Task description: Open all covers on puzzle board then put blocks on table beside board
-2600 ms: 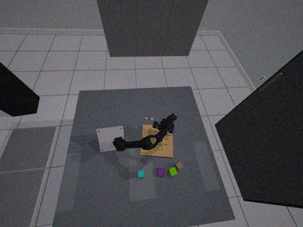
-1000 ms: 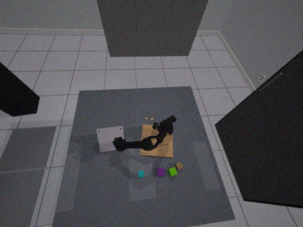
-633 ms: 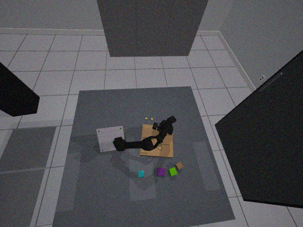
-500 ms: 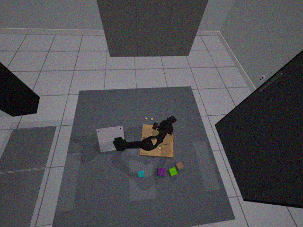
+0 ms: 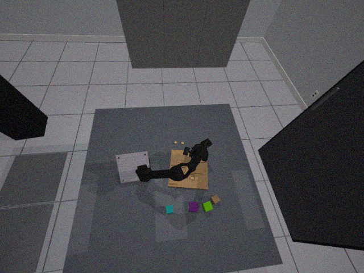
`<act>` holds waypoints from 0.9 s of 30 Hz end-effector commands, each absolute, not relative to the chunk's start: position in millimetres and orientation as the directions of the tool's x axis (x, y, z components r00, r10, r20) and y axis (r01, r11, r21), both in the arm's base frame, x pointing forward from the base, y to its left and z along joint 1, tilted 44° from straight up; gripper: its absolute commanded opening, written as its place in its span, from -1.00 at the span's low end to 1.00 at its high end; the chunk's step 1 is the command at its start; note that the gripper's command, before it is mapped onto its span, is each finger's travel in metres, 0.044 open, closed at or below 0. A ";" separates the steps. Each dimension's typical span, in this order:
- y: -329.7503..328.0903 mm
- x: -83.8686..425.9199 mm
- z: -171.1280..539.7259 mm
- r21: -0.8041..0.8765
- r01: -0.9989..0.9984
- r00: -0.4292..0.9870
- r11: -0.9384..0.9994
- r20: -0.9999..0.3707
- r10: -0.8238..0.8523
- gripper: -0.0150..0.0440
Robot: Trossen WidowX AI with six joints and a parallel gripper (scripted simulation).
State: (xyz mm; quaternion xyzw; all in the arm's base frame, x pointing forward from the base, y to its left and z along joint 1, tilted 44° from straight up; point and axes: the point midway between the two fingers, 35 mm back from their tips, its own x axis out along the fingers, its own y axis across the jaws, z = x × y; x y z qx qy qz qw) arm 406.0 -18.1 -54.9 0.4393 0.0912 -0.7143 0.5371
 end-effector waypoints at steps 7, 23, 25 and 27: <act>-9.3 406.9 -45.6 0.342 0.845 -0.038 -0.411 -0.727 -0.685 -0.22; 5.3 407.0 -30.4 0.341 0.846 -0.039 -0.409 -0.726 -0.687 -0.22; 6.5 407.1 -29.1 0.341 0.846 -0.039 -0.409 -0.726 -0.687 -0.22; 8.8 407.4 -26.8 0.341 0.846 -0.039 -0.409 -0.726 -0.686 -0.22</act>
